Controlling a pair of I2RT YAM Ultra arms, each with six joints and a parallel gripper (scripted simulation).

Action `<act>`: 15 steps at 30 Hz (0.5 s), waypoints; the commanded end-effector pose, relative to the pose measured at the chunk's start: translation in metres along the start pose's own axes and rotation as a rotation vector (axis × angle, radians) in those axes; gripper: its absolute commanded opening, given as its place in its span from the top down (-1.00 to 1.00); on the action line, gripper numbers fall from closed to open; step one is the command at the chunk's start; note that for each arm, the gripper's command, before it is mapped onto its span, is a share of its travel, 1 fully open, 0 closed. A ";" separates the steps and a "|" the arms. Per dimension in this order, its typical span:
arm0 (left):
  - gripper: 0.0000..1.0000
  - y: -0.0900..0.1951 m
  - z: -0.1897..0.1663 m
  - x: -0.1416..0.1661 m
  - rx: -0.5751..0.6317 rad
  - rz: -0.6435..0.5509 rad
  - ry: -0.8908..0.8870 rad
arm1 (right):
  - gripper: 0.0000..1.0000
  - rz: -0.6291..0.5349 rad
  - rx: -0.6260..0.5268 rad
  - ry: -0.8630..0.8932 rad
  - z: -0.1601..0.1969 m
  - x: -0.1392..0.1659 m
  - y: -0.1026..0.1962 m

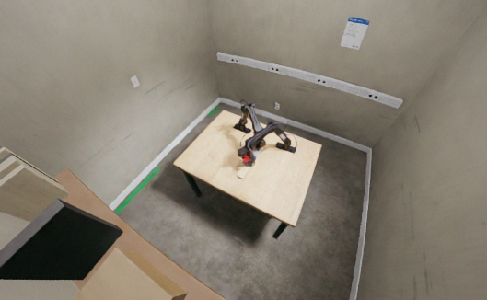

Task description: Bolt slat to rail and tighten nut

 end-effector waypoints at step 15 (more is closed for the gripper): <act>-0.45 0.005 -0.001 -0.001 0.006 -0.013 0.000 | 0.75 -0.003 -0.005 -0.432 -0.002 -0.003 -0.004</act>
Point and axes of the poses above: on each arm, the point where the finger pads meet when closed, its own y axis back along the fingers, its own z axis across the jaws, x = y × z, the point moved 6 cm from there along y, back along the fingers, and after that the axes turned 8 degrees about -y, right-handed, at the moved point
